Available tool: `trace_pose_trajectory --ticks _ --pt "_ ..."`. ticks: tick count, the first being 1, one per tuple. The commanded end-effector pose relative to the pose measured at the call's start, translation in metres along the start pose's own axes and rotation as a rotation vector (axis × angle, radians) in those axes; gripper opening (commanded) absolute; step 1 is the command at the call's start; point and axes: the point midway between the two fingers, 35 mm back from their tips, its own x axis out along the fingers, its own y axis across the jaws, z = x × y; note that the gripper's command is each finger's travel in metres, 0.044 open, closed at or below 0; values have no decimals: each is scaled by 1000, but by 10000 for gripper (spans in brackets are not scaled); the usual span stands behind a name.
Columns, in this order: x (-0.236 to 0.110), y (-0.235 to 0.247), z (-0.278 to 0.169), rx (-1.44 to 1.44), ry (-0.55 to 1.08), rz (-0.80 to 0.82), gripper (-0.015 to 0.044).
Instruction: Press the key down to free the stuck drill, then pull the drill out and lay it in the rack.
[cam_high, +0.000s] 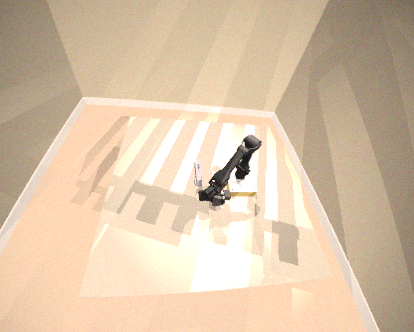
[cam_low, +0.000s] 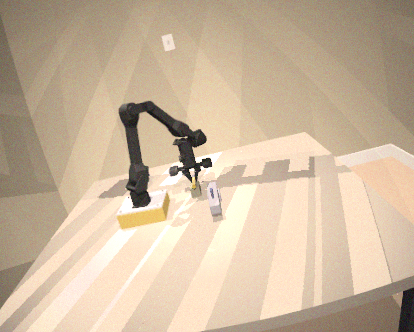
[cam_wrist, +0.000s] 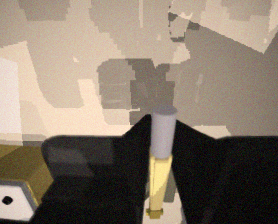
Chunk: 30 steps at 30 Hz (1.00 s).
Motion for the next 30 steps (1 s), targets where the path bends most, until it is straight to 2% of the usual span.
trace_pose_trajectory --ticks 1,11,27,28,30 --pt "6 0 0 6 5 -1 0" --pt "17 -1 0 6 5 -1 0" --pt "11 -1 1 5 -6 -5 420" --pt "11 -1 1 5 -6 -5 440" --pt "3 -1 2 5 -2 -3 440"
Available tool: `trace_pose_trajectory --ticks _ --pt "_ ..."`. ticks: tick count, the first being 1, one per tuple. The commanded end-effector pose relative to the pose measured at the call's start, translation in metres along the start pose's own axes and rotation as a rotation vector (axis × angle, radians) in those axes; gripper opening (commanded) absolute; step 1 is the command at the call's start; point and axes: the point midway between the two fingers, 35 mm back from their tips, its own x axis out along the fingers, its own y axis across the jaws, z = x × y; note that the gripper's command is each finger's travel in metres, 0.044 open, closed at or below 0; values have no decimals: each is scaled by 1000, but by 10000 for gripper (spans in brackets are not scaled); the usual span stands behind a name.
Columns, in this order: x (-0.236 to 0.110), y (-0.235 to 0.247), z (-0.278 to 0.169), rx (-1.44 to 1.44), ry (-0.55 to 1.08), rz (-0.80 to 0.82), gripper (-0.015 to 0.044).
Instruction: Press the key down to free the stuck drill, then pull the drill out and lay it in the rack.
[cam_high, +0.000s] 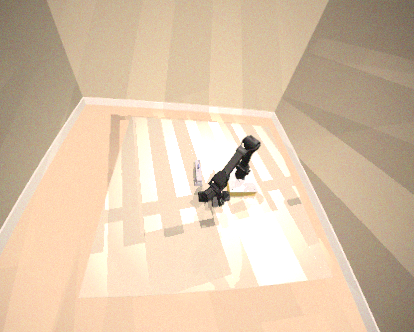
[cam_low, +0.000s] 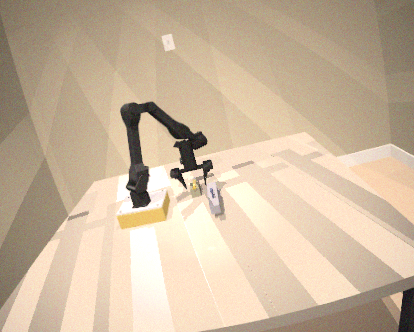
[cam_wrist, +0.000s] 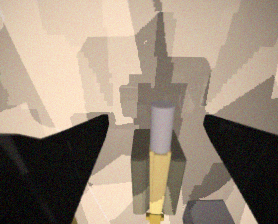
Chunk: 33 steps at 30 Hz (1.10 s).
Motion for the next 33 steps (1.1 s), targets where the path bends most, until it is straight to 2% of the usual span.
trace_pose_trajectory --ticks 1,16,19,25,33 --pt "-13 -1 1 1 5 -1 440" --pt "-76 -1 1 1 8 0 440" --pt "-71 -2 1 10 8 2 440" --pt "-116 -49 -35 328 -31 -157 440" --pt "-191 -92 -109 805 -89 -405 440"
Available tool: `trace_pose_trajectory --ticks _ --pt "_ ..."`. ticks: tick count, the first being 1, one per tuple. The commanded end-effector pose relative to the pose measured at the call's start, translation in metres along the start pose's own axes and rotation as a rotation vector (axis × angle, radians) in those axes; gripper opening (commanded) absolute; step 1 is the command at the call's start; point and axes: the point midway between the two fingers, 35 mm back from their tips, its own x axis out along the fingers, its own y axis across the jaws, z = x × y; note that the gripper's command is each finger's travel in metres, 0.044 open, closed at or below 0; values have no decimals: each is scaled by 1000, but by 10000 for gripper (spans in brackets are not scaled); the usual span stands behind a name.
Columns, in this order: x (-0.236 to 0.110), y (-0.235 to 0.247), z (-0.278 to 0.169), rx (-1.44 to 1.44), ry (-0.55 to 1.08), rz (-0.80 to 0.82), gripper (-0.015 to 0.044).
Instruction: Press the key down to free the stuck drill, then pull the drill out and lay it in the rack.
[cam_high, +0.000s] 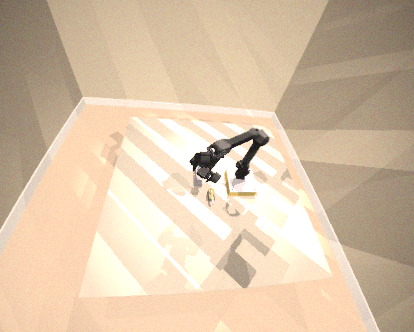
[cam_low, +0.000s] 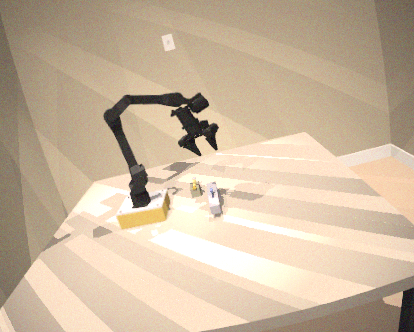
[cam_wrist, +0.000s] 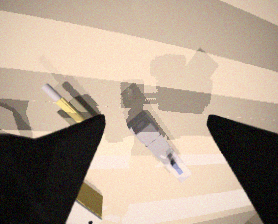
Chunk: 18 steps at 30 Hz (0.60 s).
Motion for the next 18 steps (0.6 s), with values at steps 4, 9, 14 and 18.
trace_pose_trajectory --ticks 4,9,14,18 --pt "-58 -71 -37 404 -58 -218 440" --pt "-91 -99 -62 489 -89 -344 440" --pt "-136 -124 -99 739 -126 -496 440" --pt "-178 -134 -133 953 -167 -638 440"
